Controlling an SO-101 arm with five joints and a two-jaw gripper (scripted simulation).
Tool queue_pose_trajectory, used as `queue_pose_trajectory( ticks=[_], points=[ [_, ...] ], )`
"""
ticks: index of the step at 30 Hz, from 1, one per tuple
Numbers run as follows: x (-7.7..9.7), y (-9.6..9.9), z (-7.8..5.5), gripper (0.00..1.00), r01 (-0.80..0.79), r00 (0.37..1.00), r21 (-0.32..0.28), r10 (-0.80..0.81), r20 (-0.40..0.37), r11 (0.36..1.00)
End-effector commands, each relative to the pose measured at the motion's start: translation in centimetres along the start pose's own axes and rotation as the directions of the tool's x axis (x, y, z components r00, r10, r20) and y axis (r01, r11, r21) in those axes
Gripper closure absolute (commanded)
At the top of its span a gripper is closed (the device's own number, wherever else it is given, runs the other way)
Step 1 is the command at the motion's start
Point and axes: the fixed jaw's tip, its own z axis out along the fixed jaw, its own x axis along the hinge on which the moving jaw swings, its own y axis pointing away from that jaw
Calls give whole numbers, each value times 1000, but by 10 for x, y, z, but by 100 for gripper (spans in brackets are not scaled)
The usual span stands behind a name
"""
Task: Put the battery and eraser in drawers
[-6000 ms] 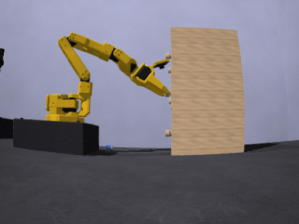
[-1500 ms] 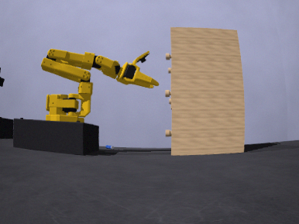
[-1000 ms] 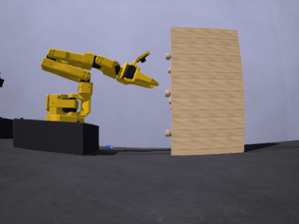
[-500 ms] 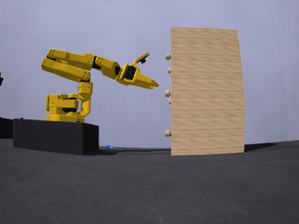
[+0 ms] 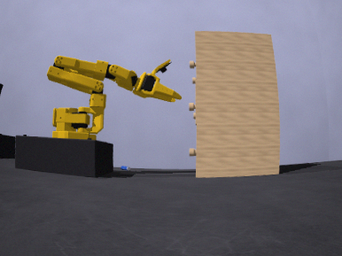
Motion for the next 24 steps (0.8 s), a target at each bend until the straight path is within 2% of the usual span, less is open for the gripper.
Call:
queue_pose_trajectory(
  ticks=[1, 7, 17, 24],
  points=[
    [4, -3, 3, 79, -9, 1000, 12, 9, -10, 1000],
    [2, -8, 16, 79, -15, 1000, 32, 16, -9, 999],
    [2, -8, 16, 79, -15, 1000, 32, 16, -9, 999],
    [4, -13, 31, 79, -22, 1000, 52, 22, -8, 998]
  ],
)
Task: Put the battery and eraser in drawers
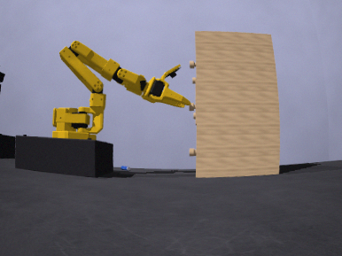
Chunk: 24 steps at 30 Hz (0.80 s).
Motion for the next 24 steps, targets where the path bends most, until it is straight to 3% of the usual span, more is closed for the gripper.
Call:
queue_pose_trajectory(
  ticks=[1, 24],
  points=[
    [-2, -3, 8, 79, -8, 1000, 12, 8, 18, 1000],
    [0, -5, 14, 79, -11, 1000, 20, 10, 18, 1000]
  ],
)
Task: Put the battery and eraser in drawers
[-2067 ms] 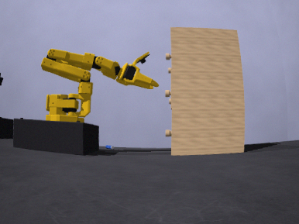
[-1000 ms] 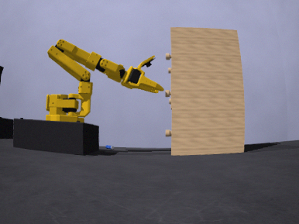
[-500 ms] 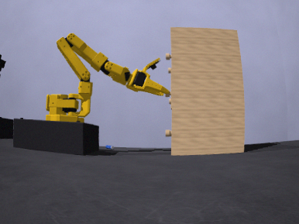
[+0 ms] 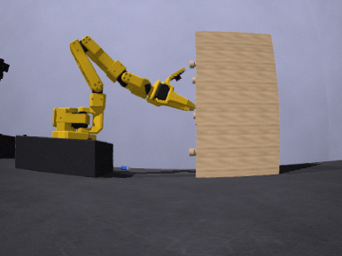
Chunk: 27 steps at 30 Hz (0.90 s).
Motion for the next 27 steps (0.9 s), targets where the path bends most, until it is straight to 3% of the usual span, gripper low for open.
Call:
queue_pose_trajectory(
  ticks=[1, 27],
  points=[
    [-2, -2, 1, 79, -6, 1000, 8, 6, 11, 1000],
    [-4, -5, 2, 79, -9, 1000, 17, 9, 11, 1000]
  ],
)
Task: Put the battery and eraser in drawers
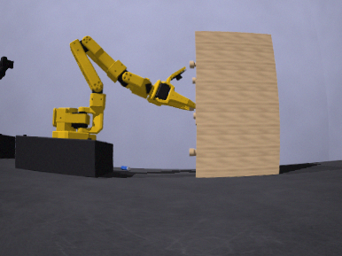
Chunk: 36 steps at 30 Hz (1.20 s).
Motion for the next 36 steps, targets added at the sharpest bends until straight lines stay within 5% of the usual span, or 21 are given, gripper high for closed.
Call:
queue_pose_trajectory(
  ticks=[1, 36],
  points=[
    [-2, -3, 1, 79, -7, 1000, 11, 7, 7, 1000],
    [-2, -3, 1, 96, -7, 1000, 11, 7, 7, 1000]
  ],
)
